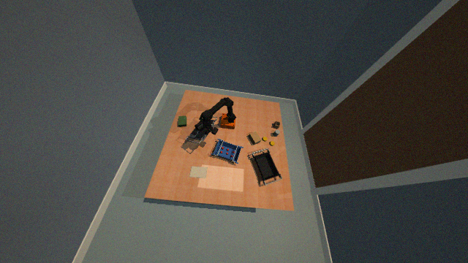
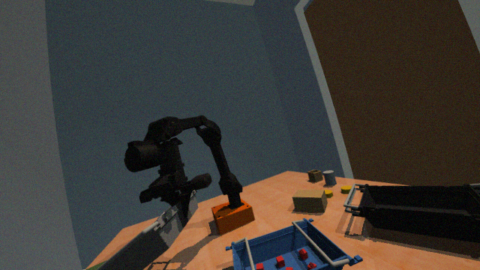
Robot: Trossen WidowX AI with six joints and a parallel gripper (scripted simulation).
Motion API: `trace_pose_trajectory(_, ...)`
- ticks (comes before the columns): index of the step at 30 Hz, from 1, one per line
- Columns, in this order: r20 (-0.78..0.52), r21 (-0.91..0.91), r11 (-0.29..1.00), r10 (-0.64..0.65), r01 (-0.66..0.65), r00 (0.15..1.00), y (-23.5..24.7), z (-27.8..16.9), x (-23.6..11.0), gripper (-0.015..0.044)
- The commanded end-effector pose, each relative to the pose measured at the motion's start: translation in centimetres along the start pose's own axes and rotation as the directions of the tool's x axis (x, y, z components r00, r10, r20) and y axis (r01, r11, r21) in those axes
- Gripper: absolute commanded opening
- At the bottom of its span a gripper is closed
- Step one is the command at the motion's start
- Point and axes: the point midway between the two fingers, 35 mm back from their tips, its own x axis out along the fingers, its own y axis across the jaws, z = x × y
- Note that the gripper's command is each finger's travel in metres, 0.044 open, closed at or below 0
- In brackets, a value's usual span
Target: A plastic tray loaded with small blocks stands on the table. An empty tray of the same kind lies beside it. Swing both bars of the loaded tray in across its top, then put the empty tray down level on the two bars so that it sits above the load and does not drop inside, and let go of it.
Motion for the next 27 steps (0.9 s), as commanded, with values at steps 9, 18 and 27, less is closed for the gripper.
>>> trace_pose_trajectory(9, 0.009, -0.197, 0.98, -0.008, 0.01, 1.0, 2.5, 0.7, -0.3, 0.0)
trace_pose_trajectory(18, 0.01, -0.347, 0.938, -0.007, 0.01, 1.0, 4.6, 1.1, -0.4, 0.0)
trace_pose_trajectory(27, 0.011, -0.489, 0.872, -0.005, 0.01, 1.0, 6.8, 1.4, -0.4, 0.0)
